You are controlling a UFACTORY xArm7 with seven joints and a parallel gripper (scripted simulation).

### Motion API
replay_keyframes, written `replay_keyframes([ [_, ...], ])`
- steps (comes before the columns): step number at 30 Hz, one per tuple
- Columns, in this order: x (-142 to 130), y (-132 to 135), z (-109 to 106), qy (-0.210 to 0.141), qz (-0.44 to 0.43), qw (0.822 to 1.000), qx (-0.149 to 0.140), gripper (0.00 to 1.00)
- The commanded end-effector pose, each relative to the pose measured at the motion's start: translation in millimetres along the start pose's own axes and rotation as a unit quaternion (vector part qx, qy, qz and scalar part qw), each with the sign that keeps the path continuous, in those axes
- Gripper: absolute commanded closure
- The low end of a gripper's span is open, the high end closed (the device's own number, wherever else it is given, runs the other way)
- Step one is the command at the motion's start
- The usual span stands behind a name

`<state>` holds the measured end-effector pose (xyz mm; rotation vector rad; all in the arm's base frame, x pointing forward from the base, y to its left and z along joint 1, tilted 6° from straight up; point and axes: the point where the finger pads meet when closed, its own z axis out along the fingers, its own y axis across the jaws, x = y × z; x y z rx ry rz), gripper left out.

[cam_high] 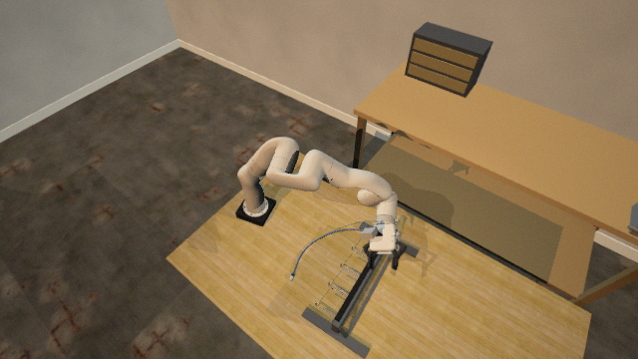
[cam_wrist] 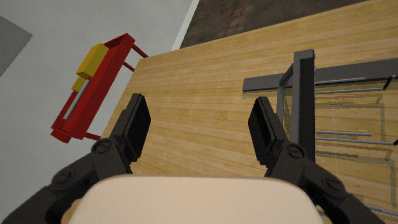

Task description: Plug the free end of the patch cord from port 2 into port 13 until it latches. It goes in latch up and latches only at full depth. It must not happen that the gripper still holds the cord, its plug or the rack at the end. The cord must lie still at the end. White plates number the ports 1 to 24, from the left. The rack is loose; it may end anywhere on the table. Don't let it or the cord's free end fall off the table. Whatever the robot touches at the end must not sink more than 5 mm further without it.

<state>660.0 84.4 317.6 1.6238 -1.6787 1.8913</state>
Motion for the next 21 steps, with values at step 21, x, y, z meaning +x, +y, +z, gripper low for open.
replay_keyframes([
  [21,2.1,0.4,-0.4,0.002,0.008,1.000,-0.004,0.00],
])
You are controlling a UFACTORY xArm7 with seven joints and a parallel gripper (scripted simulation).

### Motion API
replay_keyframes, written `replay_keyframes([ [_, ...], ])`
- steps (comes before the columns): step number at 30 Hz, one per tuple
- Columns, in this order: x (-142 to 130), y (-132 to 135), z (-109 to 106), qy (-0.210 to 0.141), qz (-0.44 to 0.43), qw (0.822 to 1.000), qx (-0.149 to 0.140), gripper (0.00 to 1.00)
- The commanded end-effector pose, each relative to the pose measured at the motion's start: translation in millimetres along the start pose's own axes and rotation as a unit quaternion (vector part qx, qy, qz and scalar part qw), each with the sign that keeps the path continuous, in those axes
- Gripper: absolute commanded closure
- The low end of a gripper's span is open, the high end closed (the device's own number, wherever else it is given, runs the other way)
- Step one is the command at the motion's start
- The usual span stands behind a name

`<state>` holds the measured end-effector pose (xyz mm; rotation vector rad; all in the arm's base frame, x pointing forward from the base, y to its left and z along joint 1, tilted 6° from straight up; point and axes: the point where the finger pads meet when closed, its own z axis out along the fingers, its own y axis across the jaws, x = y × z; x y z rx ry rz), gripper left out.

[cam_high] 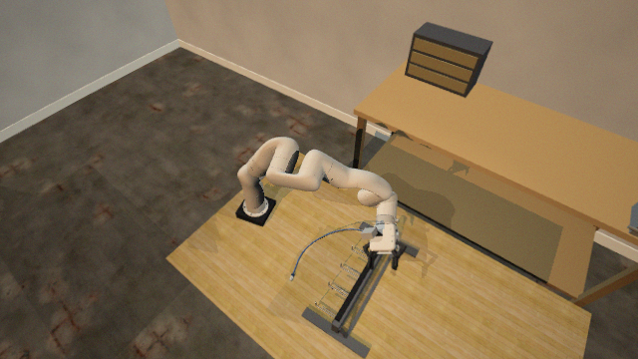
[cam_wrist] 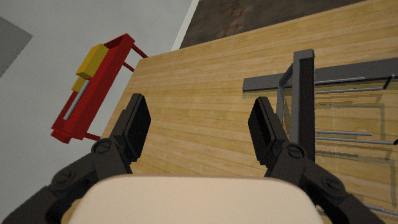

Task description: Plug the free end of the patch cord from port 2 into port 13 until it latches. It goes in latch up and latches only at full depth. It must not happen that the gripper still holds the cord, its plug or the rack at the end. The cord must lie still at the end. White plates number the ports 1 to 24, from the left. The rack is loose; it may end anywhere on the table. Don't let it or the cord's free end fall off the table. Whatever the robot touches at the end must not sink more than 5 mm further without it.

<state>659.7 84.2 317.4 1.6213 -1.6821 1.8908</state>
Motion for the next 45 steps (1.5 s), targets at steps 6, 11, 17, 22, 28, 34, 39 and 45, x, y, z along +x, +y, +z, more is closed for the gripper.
replay_keyframes([
  [6,4.6,27.2,0.0,0.022,0.074,0.995,-0.055,0.00],
  [11,6.9,53.8,1.0,0.045,0.150,0.981,-0.113,0.00],
  [17,9.2,81.1,2.0,0.066,0.223,0.958,-0.168,0.00],
  [22,11.5,108.8,2.9,0.087,0.295,0.925,-0.223,0.00],
  [28,14.3,142.0,3.9,0.112,0.377,0.874,-0.285,0.00],
  [34,16.8,171.0,5.2,0.131,0.444,0.820,-0.337,0.00],
  [39,19.2,200.0,6.3,0.149,0.506,0.757,-0.384,0.00],
  [45,22.3,235.1,7.9,0.169,0.574,0.672,-0.436,0.00],
])
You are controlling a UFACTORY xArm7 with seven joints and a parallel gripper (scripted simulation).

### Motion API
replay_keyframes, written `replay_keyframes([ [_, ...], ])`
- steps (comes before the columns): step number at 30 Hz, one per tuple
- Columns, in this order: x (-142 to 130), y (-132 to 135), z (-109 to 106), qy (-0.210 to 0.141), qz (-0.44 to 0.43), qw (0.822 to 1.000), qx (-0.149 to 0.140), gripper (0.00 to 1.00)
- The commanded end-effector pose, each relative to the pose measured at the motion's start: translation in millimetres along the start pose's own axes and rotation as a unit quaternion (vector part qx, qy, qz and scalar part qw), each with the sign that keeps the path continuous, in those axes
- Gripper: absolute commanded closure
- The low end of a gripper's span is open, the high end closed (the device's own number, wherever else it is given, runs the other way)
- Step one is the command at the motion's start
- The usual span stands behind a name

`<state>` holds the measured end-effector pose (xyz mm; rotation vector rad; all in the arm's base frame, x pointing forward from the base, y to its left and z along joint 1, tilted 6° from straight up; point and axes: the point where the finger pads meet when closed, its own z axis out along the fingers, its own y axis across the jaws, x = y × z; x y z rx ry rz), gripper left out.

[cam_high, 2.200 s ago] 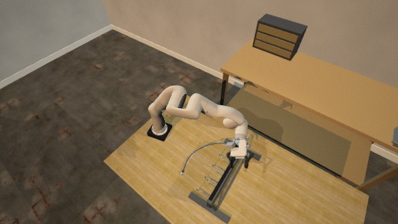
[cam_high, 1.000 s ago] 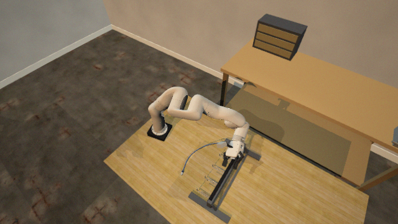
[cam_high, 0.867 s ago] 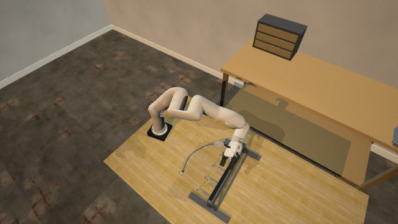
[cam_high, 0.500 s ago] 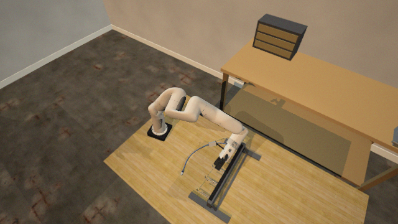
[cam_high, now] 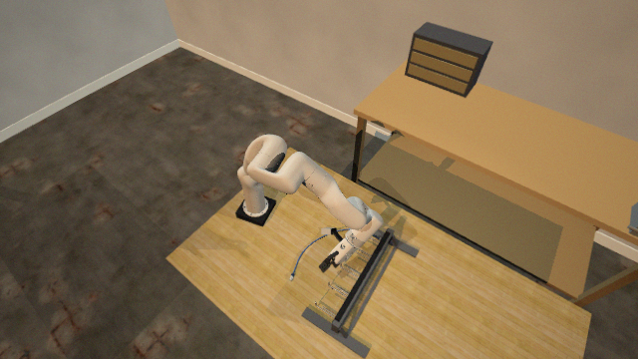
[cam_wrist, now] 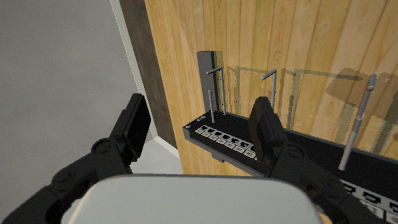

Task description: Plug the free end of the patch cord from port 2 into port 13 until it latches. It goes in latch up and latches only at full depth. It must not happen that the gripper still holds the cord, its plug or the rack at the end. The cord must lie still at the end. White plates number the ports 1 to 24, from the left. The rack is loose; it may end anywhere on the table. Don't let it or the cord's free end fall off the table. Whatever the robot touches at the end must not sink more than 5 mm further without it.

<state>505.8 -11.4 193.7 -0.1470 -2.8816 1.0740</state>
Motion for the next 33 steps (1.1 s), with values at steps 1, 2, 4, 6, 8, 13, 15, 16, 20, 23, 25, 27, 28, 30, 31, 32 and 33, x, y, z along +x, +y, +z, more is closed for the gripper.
replay_keyframes([
  [1,10.6,-1.4,13.1,0.002,0.048,0.998,-0.044,0.00],
  [2,10.6,-1.4,13.1,0.002,0.048,0.998,-0.044,0.00],
  [4,23.3,-1.7,28.9,0.018,0.102,0.991,-0.086,0.00],
  [6,29.2,-1.8,36.2,0.025,0.126,0.986,-0.105,0.00],
  [8,37.2,-1.9,45.8,0.035,0.156,0.979,-0.129,0.00],
  [13,54.4,-1.8,66.1,0.054,0.217,0.958,-0.180,0.00],
  [15,62.3,-1.9,75.9,0.064,0.249,0.945,-0.205,0.00],
  [16,65.3,-1.8,79.5,0.068,0.260,0.939,-0.214,0.00],
  [20,76.2,-1.7,92.9,0.081,0.302,0.917,-0.247,0.00],
  [23,85.9,-2.0,104.9,0.093,0.340,0.894,-0.276,0.00],
  [25,93.2,-1.8,113.7,0.101,0.366,0.876,-0.297,0.00],
  [27,96.2,-1.8,117.4,0.105,0.377,0.868,-0.306,0.00],
  [28,100.4,-2.3,122.8,0.109,0.394,0.856,-0.318,0.00],
  [30,106.5,-1.9,130.0,0.117,0.415,0.838,-0.335,0.00],
  [31,108.8,-1.8,132.8,0.119,0.423,0.831,-0.342,0.00],
  [32,110.7,-2.0,135.2,0.121,0.429,0.825,-0.347,0.00],
  [33,112.1,-2.1,137.1,0.123,0.435,0.820,-0.351,0.00],
])
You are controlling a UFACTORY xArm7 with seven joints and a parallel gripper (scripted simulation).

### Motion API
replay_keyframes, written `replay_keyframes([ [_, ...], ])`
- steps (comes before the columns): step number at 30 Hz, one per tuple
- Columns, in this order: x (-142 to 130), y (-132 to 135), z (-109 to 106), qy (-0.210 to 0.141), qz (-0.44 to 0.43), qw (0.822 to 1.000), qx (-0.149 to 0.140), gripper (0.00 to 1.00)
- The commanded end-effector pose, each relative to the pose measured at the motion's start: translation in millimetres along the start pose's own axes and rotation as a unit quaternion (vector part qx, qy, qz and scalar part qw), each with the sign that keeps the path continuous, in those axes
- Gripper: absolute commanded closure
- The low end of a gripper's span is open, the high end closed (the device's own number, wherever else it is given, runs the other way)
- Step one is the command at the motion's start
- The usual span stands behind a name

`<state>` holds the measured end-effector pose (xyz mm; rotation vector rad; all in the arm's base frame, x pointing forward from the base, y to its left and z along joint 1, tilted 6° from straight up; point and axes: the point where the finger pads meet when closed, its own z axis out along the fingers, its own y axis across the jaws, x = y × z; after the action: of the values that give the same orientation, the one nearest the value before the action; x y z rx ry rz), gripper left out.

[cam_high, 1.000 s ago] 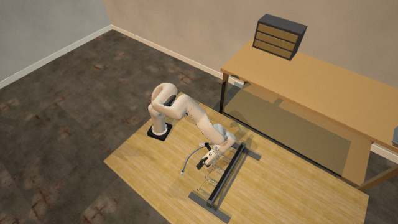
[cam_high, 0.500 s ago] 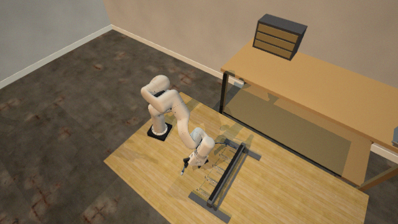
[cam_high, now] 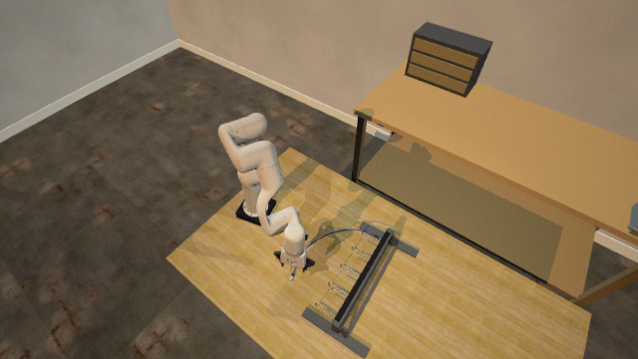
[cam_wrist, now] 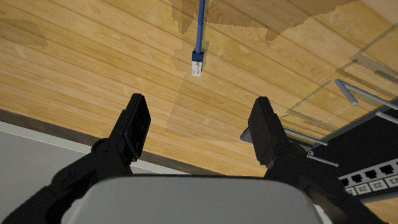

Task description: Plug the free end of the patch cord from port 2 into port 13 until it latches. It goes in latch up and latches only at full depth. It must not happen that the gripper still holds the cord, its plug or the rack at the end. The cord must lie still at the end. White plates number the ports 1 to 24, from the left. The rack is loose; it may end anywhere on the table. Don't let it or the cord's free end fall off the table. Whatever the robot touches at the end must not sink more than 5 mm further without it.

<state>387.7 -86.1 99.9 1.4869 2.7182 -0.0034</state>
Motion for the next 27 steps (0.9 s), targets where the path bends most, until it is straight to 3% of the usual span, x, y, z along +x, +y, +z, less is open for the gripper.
replay_keyframes([
  [1,0.5,-8.8,6.2,0.012,0.029,0.999,-0.037,0.00],
  [14,0.4,-11.2,7.6,0.014,0.037,0.998,-0.042,0.00],
  [15,0.4,-11.3,7.6,0.014,0.037,0.998,-0.042,1.00],
  [27,0.4,-11.3,7.6,0.014,0.037,0.998,-0.042,1.00],
])
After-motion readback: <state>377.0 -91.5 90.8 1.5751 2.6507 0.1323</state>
